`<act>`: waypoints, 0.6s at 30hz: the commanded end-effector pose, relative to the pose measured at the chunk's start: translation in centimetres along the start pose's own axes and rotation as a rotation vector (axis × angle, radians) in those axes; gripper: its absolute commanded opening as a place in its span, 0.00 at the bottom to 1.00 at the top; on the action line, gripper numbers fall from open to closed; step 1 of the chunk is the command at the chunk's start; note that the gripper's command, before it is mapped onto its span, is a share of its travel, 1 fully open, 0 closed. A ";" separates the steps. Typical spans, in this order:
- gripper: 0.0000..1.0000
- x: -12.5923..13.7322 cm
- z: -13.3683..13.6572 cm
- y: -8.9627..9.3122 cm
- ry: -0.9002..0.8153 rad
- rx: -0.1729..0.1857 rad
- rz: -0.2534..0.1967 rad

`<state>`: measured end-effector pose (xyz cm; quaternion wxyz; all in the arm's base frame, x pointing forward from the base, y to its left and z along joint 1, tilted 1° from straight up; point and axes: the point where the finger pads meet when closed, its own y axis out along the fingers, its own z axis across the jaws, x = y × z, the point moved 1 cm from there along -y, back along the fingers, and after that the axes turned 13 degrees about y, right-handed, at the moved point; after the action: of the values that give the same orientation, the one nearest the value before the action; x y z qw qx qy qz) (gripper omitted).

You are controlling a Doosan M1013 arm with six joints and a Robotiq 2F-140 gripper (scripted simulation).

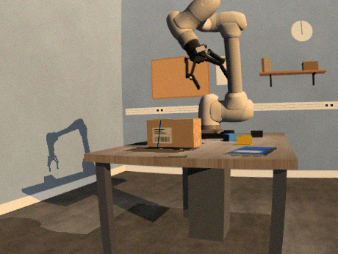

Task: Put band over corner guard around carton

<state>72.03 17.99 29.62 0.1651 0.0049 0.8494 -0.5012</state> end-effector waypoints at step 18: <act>1.00 11.2 16.0 -8.8 0.482 0.523 -0.173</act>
<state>65.10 -0.15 31.65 -0.0759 0.0826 0.7090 -0.6962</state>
